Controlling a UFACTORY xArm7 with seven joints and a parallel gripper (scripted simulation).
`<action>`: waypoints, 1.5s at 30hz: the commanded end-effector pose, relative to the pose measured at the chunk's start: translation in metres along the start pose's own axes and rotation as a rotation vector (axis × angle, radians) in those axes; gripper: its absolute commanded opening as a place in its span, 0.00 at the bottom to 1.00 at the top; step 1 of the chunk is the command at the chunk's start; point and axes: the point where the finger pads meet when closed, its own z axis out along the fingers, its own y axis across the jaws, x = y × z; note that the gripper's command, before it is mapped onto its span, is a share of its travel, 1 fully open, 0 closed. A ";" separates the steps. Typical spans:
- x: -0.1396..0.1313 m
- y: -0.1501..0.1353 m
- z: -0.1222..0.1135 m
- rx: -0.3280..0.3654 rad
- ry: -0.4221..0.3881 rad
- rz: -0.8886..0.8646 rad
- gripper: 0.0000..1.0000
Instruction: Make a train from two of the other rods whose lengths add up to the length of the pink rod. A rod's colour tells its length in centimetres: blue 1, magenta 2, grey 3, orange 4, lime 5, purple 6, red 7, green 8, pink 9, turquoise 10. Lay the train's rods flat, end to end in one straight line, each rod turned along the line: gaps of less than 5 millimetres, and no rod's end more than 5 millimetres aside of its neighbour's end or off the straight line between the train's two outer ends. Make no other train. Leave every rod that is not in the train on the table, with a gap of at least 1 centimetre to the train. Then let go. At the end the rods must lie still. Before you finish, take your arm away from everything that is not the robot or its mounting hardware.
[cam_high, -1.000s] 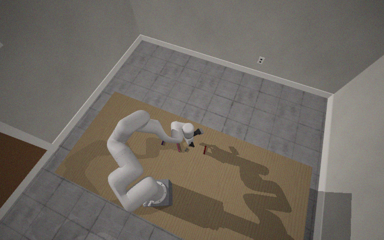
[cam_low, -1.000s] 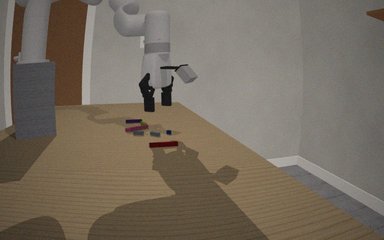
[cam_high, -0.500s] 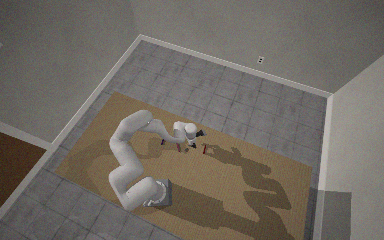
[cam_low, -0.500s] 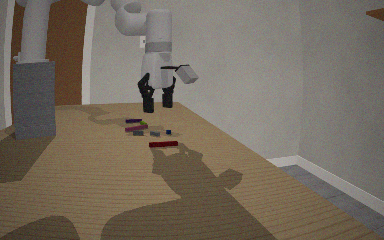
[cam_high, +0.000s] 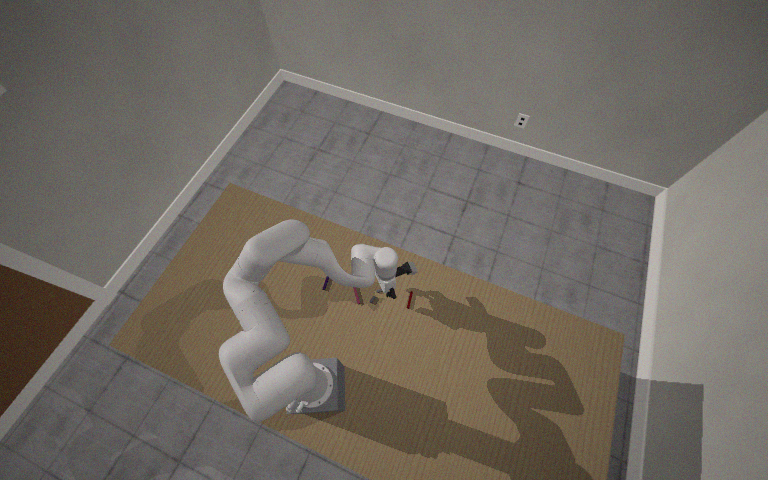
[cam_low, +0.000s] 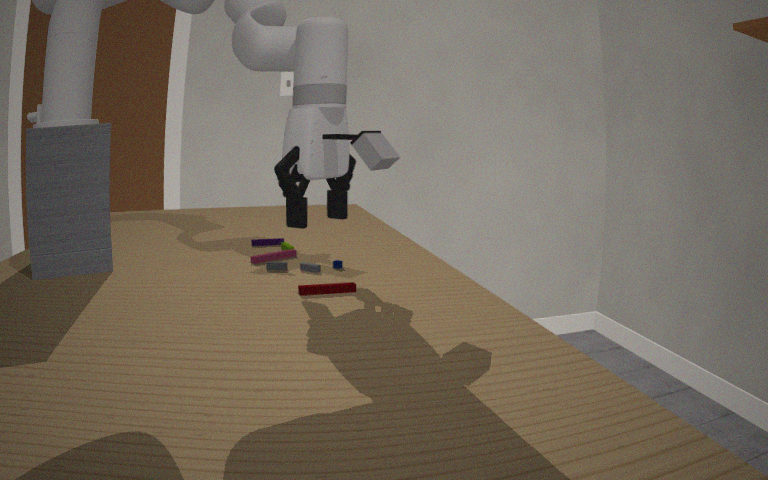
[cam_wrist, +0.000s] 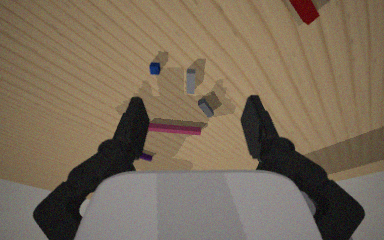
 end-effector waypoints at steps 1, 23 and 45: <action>0.005 0.004 -0.001 -0.006 0.003 0.014 1.00; 0.012 0.013 -0.001 -0.021 0.001 0.041 1.00; 0.012 0.013 -0.001 -0.021 0.001 0.041 1.00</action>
